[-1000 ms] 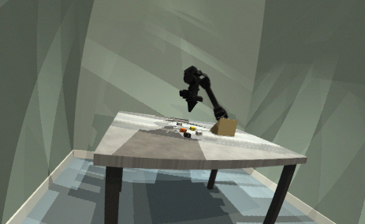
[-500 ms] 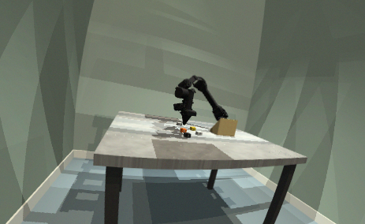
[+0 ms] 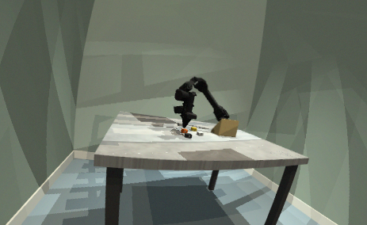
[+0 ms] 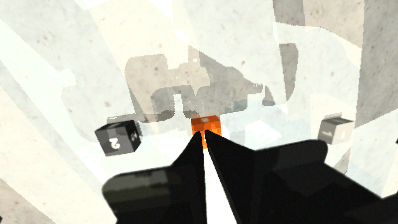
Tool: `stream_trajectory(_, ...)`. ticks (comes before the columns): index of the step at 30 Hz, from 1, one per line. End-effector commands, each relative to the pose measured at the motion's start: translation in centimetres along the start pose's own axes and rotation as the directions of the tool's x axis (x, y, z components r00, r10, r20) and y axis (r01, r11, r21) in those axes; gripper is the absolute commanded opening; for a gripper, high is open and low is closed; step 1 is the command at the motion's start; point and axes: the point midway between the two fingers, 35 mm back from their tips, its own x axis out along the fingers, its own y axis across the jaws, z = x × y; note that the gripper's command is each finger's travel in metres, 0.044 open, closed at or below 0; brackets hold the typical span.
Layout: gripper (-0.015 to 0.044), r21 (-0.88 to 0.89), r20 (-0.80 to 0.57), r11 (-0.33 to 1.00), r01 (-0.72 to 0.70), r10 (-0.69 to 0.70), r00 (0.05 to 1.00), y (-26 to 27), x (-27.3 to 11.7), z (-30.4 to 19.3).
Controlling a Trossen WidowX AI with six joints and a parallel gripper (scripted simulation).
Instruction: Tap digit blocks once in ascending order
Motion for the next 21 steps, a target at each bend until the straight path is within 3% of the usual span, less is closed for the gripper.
stream_trajectory(1,0.0020,-0.012,-0.009,1.000,0.008,-0.008,1.000,-0.1,1.0,-0.3)
stream_trajectory(12,0.0020,-0.012,-0.009,1.000,0.009,-0.009,1.000,-0.1,1.5,-0.4)
stream_trajectory(15,0.0020,-0.011,-0.009,1.000,0.007,-0.007,1.000,0.0,-1.1,-0.3)
stream_trajectory(19,0.0020,-0.012,-0.010,1.000,0.008,-0.008,1.000,0.0,-1.5,-0.3)
stream_trajectory(21,0.0072,-0.014,-0.008,1.000,0.001,-0.001,1.000,1.0,-2.1,-0.6)
